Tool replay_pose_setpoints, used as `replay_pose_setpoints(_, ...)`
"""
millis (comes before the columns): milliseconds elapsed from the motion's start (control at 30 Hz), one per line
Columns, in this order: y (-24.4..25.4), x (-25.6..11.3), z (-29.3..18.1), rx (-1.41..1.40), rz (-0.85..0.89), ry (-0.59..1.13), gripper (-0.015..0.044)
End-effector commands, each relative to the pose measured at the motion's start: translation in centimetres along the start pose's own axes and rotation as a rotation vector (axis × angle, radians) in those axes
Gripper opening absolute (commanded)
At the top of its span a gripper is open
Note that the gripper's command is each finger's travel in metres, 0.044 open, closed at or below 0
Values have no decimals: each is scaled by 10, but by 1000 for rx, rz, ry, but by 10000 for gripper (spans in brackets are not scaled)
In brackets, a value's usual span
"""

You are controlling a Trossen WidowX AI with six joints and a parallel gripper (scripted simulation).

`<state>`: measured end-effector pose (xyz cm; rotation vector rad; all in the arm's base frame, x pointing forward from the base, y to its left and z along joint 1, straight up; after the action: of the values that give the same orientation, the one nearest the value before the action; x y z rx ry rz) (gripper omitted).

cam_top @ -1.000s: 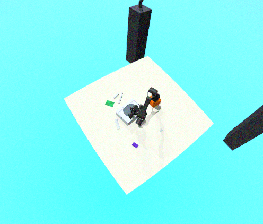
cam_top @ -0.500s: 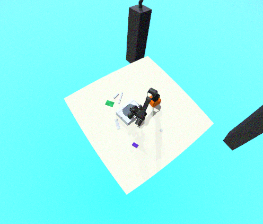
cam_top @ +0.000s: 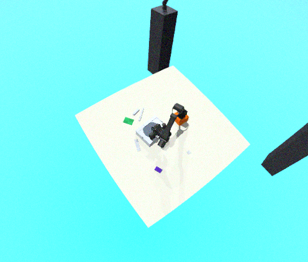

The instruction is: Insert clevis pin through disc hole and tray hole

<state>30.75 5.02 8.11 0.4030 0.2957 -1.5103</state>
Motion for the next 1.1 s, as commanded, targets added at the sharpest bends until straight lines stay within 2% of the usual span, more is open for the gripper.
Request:
replay_pose_setpoints(0,3,0,-1,-7,1,-4,0)
replay_pose_setpoints(1067,17,-1,-3,-6,1,-4,0)
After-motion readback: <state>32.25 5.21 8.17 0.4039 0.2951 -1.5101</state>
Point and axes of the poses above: the point midway between the two fingers, 35 mm back from their tips, its own x axis out along the fingers, its own y axis across the jaws, z = x × y, the point moved 10 cm from there along -x, back along the fingers, and after that the axes turned 3 degrees about x, right-handed, at the moved point
